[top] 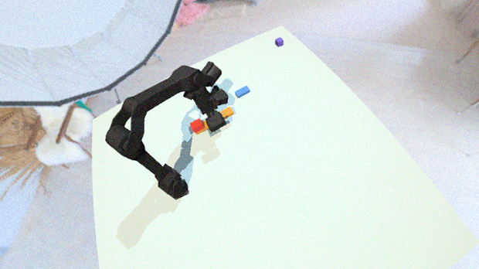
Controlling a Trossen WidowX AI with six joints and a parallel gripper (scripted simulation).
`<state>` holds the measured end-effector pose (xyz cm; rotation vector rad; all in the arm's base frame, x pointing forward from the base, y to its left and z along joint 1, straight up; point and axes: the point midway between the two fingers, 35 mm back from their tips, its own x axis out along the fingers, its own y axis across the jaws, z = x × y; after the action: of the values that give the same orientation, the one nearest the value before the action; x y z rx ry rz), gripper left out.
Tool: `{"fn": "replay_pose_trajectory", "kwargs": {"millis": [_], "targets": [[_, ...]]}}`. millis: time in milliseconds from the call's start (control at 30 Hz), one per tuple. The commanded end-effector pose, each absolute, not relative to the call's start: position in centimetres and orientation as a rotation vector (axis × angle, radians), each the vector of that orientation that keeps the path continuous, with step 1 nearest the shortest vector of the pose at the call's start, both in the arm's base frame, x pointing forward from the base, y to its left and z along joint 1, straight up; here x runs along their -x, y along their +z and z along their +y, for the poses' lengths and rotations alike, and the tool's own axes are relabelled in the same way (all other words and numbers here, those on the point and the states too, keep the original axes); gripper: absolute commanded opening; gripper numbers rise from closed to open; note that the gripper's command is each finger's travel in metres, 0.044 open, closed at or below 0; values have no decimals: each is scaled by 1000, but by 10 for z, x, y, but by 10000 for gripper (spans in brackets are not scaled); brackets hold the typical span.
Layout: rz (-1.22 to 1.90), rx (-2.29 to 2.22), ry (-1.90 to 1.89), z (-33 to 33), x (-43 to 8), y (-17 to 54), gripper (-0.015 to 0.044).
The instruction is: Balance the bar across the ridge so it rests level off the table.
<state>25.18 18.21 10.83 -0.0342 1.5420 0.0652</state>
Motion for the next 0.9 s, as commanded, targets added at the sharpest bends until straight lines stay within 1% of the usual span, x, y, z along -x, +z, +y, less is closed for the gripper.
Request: {"fn": "replay_pose_trajectory", "kwargs": {"millis": [0, 300, 333, 700, 867], "targets": [[1542, 34, 65, 182, -252, 108, 172], [1542, 34, 65, 182, -252, 108, 173], [1542, 34, 65, 182, -252, 108, 185], [1542, 34, 65, 182, -252, 108, 185], [1542, 34, 65, 182, -252, 108, 316]]}}
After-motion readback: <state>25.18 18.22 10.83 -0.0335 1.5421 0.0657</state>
